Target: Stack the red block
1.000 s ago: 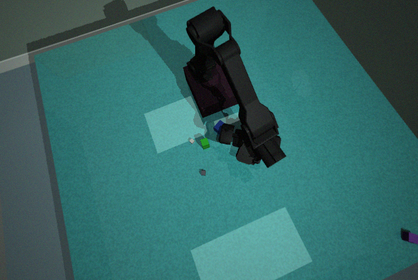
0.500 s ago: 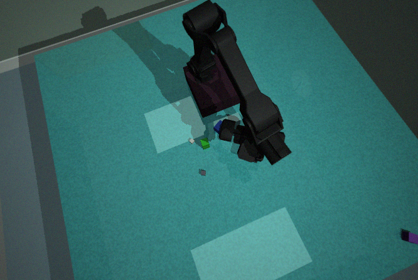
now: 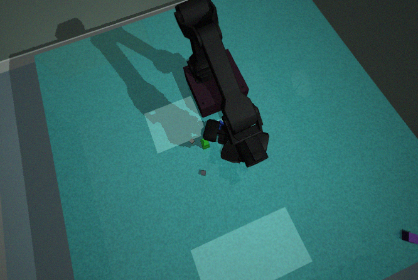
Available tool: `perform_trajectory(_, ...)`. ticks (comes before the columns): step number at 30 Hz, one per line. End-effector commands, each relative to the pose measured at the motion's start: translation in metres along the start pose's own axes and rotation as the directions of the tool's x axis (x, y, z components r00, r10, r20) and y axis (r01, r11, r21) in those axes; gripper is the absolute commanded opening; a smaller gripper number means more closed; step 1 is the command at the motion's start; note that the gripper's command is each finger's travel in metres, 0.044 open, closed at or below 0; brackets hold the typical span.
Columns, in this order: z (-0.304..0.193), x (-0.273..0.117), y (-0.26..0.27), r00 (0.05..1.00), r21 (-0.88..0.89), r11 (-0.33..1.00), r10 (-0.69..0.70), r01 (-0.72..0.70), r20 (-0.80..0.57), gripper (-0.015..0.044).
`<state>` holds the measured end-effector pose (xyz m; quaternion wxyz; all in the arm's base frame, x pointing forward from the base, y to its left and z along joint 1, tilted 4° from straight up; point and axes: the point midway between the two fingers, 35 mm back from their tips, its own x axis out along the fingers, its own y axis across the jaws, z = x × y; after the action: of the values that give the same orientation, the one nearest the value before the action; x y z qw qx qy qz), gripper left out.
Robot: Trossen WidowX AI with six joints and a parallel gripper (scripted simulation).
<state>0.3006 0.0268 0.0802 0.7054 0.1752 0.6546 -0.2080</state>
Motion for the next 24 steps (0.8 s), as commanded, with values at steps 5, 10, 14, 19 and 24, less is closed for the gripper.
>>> perform_trajectory(5,0.005,-0.001,-0.047,1.0,-0.003,1.0,-0.001,0.001,0.004,0.0)
perform_trajectory(10,0.004,-0.001,-0.074,1.0,-0.003,1.0,-0.004,0.004,0.004,0.0)
perform_trajectory(14,0.001,0.0,-0.094,1.0,-0.003,1.0,-0.007,0.007,0.005,0.0)
perform_trajectory(19,0.0,0.001,-0.102,1.0,-0.003,1.0,-0.008,0.008,0.005,0.0)
perform_trajectory(24,0.0,0.023,-0.101,1.0,-0.003,1.0,-0.008,0.008,0.005,0.0)
